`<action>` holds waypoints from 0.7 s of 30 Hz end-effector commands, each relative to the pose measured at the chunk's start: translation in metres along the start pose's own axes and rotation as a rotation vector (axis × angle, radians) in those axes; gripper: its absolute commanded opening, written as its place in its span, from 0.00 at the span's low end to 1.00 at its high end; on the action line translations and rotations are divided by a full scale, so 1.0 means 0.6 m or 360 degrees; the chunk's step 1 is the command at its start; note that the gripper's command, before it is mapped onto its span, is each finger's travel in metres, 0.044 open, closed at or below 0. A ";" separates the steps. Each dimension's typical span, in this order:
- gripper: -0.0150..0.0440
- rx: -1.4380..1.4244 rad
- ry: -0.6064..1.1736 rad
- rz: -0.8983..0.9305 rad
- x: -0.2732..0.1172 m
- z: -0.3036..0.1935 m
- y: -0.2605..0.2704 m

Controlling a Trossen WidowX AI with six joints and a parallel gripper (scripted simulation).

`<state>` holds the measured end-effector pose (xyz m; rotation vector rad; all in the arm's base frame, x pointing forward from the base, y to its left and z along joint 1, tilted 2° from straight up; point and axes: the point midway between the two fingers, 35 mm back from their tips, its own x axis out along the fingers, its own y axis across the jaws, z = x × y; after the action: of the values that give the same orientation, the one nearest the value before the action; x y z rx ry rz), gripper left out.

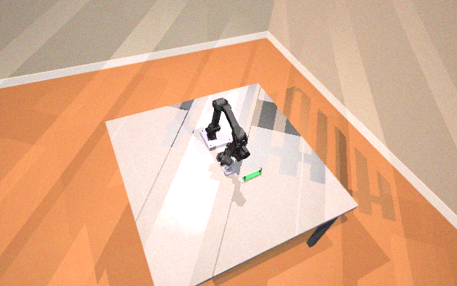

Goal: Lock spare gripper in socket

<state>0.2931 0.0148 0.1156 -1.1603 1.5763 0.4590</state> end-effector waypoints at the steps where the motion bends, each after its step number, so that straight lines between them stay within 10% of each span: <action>1: 0.25 -0.0072 0.0074 -0.0097 -0.016 0.002 0.001; 21: 0.25 -0.0492 0.0325 -0.0445 -0.082 0.006 0.041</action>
<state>0.2748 0.0481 0.1447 -1.5824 1.5216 0.4242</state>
